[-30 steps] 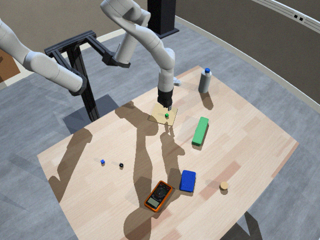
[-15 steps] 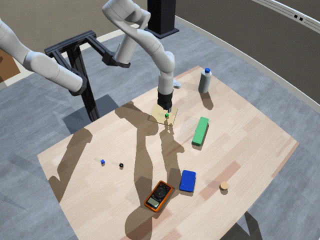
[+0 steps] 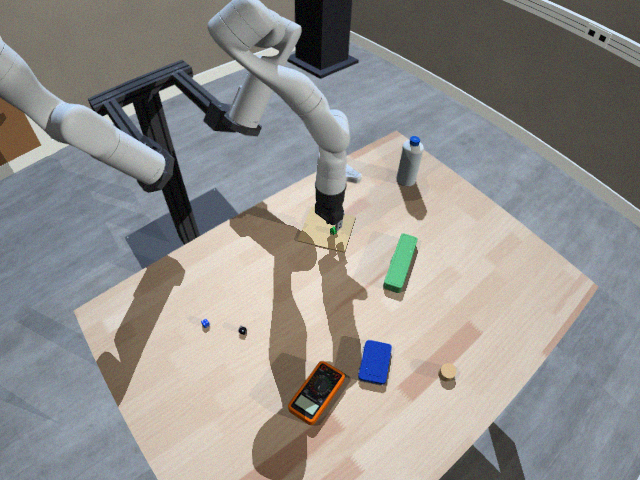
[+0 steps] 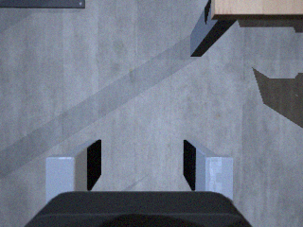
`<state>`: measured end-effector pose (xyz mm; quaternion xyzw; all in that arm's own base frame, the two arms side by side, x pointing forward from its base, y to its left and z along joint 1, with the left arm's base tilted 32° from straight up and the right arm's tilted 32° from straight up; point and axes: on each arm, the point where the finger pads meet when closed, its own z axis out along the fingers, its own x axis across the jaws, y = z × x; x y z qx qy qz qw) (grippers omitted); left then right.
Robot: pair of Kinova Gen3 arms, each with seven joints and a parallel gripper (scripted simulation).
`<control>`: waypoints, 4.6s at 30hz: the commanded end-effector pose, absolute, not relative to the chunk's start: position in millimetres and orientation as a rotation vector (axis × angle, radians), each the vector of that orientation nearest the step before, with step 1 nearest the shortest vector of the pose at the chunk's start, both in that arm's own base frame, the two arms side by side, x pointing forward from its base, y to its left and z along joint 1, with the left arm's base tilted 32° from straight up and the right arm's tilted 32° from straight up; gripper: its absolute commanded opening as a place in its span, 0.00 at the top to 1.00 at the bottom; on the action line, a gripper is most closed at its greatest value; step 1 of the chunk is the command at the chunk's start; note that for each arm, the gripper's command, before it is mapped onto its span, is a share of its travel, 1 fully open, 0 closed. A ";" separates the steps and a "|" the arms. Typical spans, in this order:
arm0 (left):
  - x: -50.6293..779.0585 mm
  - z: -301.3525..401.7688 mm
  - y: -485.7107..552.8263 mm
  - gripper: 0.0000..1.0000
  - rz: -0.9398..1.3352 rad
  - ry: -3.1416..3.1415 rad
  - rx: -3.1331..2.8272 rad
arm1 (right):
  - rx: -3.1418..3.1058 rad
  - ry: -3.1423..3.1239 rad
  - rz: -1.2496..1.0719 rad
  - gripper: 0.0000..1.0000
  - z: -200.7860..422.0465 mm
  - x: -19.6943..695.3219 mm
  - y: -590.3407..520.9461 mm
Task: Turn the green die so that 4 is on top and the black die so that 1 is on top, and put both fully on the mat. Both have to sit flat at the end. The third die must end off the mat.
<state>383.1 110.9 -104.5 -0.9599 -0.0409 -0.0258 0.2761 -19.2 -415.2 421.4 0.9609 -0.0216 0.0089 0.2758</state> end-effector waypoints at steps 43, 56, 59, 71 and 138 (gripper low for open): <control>384.8 -111.7 114.5 0.36 -0.071 -0.109 -2.580 | 2.580 -0.058 0.024 0.00 422.0 -19.2 -415.2; 384.4 -98.8 106.5 0.36 -0.071 -0.109 -2.580 | 2.580 -0.058 0.024 0.00 422.0 -19.2 -415.2; 384.2 -91.9 102.1 0.36 -0.071 -0.109 -2.580 | 2.580 -0.058 0.024 0.00 422.0 -19.2 -415.2; 383.2 -64.1 84.7 0.36 -0.071 -0.109 -2.580 | 2.580 -0.058 0.024 0.00 422.0 -19.2 -415.2; 381.9 -62.3 89.7 0.36 -0.087 -0.106 -2.878 | 2.580 -0.058 0.024 0.00 422.0 -19.2 -415.2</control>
